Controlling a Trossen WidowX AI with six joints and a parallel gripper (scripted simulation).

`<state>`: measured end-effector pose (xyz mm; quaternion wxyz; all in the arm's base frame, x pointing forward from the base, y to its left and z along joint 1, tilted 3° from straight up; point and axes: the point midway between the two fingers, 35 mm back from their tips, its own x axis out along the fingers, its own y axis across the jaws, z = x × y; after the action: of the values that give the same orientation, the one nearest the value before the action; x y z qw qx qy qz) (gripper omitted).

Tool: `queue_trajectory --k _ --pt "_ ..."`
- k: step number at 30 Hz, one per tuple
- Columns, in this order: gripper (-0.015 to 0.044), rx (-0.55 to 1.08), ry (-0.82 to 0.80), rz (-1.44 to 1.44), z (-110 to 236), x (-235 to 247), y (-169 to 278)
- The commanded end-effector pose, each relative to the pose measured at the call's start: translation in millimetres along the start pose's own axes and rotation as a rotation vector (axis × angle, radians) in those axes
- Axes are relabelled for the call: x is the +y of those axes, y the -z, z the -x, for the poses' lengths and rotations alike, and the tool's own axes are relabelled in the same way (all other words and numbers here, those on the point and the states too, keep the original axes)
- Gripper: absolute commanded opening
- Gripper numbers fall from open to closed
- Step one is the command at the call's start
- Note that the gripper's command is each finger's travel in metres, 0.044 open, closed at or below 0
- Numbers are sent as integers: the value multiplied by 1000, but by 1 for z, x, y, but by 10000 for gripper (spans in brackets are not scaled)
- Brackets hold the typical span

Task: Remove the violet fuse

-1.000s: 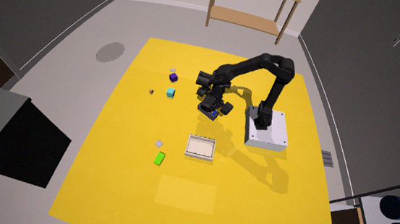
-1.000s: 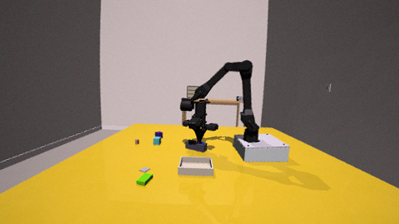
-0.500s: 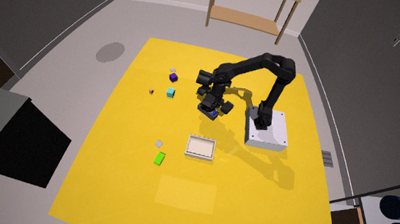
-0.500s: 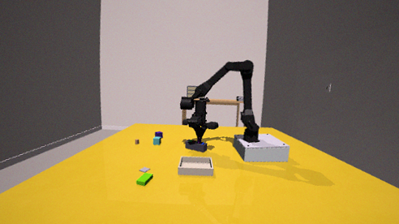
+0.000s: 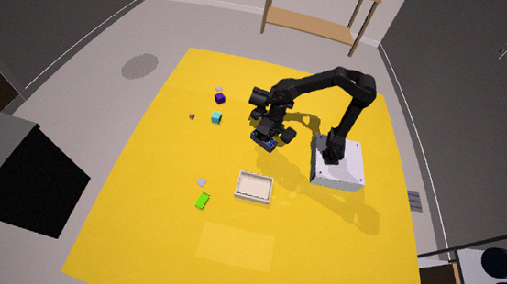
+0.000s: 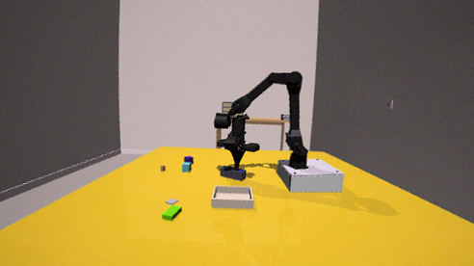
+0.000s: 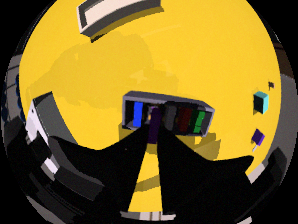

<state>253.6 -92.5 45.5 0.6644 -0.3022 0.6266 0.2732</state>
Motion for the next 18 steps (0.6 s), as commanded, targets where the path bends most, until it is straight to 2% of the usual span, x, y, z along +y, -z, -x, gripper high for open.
queue_trajectory --k 1,18 --pt "0 -5 2 5 3 -1 -1" --pt "0 -5 2 6 17 -1 -1"
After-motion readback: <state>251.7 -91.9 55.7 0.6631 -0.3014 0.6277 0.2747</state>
